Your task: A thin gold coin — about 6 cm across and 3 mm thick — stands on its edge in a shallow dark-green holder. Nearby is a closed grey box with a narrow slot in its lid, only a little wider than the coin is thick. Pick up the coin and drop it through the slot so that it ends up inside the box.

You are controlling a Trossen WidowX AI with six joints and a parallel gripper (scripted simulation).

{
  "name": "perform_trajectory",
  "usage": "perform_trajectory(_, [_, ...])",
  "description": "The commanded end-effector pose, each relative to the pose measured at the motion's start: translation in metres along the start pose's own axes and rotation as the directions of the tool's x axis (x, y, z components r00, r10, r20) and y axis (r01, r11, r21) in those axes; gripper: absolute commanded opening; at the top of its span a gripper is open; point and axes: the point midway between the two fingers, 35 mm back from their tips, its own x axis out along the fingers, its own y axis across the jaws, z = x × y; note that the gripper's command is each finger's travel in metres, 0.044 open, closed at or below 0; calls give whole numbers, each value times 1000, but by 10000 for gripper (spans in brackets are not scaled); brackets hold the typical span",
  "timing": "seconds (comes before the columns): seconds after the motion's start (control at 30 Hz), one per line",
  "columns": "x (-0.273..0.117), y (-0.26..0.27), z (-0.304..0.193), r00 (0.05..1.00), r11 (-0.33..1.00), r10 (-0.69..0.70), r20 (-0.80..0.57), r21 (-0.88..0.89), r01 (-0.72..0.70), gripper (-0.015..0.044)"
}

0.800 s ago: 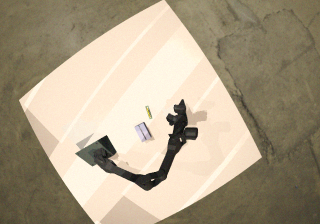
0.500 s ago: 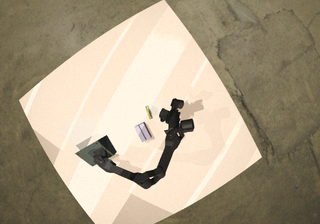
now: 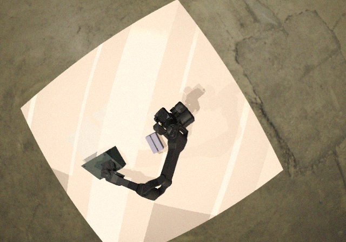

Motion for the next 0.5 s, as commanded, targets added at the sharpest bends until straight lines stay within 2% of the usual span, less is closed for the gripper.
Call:
perform_trajectory(0.0, [-40,51,23,925,898,185,-332,439,-22,161])
perform_trajectory(0.47, [-42,53,24,920,893,187,-344,450,-13,161])
